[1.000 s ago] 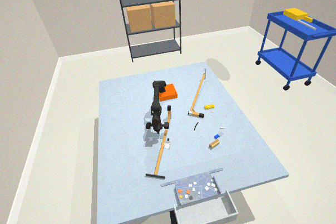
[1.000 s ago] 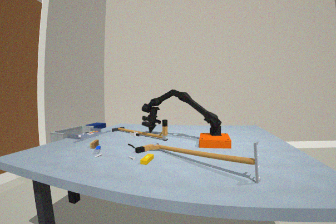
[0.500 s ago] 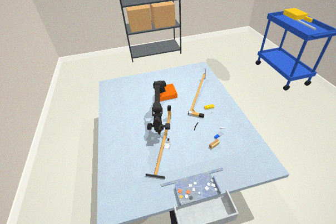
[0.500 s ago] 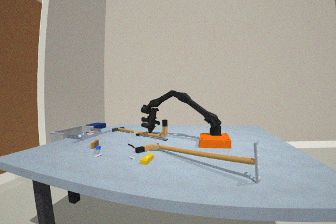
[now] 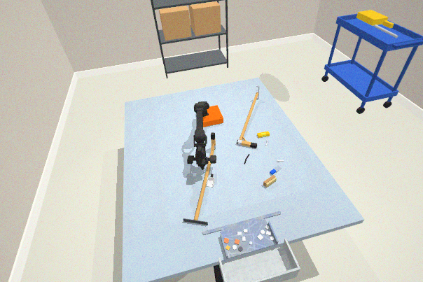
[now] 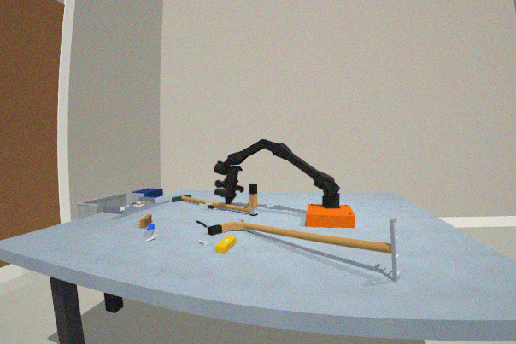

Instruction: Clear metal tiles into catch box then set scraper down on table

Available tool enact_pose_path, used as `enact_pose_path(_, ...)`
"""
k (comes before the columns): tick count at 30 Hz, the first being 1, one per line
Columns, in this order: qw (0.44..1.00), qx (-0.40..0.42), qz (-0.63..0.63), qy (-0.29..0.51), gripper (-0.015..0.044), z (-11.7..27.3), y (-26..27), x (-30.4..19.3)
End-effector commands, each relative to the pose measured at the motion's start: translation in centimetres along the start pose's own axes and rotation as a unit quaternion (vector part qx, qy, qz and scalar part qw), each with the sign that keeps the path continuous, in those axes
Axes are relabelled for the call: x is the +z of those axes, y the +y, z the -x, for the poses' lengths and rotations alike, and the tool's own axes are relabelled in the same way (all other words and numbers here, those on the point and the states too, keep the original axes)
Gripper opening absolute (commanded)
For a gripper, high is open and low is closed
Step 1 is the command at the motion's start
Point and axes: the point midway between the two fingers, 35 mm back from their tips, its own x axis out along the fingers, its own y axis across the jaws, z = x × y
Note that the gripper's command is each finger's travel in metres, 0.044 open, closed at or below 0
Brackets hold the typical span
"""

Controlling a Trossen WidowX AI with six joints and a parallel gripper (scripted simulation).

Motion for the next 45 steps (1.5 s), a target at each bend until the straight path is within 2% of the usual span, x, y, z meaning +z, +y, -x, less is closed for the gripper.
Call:
enact_pose_path(1,1.000,-0.002,-0.003,0.000,0.0000,0.0,0.4,0.1)
enact_pose_path(45,1.000,0.001,-0.004,-0.005,0.0000,-0.2,4.7,0.8)
